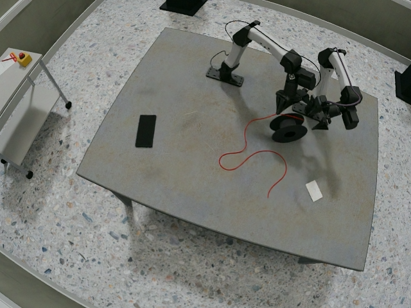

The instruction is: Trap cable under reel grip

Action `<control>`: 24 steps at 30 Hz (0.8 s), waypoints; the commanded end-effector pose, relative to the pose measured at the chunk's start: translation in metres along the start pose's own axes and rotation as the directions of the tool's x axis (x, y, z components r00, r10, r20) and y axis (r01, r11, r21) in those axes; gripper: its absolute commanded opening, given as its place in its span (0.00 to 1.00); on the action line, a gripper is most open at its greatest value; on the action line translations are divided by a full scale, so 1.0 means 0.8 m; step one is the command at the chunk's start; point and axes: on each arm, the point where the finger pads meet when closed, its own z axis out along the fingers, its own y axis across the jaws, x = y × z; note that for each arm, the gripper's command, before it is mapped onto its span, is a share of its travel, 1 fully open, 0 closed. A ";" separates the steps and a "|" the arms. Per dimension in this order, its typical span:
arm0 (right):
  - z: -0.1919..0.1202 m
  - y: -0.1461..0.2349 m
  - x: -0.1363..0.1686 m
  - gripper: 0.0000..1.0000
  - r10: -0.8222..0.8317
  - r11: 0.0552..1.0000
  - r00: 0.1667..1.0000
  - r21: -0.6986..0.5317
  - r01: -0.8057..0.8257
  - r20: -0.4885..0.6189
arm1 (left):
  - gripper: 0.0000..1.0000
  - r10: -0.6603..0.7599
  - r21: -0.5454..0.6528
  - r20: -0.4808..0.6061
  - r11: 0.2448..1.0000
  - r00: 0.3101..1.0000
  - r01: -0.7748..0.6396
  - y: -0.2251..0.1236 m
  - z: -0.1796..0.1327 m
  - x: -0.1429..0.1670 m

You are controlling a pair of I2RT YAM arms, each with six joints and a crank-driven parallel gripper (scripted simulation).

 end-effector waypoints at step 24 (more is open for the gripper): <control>-0.010 -0.006 0.005 0.00 0.019 1.000 1.000 0.017 -0.019 0.002 | 0.75 0.040 -0.017 0.004 0.999 0.999 -0.039 0.006 0.030 -0.016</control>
